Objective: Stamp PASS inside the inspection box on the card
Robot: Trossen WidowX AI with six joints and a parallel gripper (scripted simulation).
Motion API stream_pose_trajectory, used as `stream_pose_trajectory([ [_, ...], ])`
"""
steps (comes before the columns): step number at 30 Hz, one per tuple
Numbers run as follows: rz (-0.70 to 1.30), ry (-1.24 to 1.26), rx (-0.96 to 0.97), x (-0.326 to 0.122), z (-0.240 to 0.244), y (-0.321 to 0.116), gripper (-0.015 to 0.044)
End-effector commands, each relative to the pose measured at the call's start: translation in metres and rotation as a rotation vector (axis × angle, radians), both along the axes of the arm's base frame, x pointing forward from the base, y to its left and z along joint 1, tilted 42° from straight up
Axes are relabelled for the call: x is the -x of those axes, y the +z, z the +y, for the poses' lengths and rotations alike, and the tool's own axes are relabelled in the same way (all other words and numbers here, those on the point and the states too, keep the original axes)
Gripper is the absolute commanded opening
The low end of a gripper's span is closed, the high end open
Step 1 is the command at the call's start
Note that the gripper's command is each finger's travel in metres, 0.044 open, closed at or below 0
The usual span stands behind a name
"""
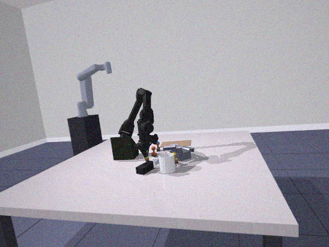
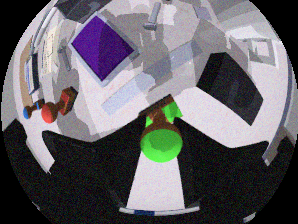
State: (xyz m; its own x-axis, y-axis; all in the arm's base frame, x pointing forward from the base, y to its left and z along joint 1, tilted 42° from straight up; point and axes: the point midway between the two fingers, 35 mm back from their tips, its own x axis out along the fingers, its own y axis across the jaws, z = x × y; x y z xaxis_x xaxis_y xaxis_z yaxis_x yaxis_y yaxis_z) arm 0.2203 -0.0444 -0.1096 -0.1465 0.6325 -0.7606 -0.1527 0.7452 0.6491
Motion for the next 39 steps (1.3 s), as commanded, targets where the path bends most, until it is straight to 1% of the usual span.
stream_pose_trajectory([
  [1, -0.005, 0.005, 0.004, -0.001, -0.002, 0.002, 0.0],
  [39, -0.004, 0.005, 0.006, -0.004, -0.014, 0.016, 0.0],
])
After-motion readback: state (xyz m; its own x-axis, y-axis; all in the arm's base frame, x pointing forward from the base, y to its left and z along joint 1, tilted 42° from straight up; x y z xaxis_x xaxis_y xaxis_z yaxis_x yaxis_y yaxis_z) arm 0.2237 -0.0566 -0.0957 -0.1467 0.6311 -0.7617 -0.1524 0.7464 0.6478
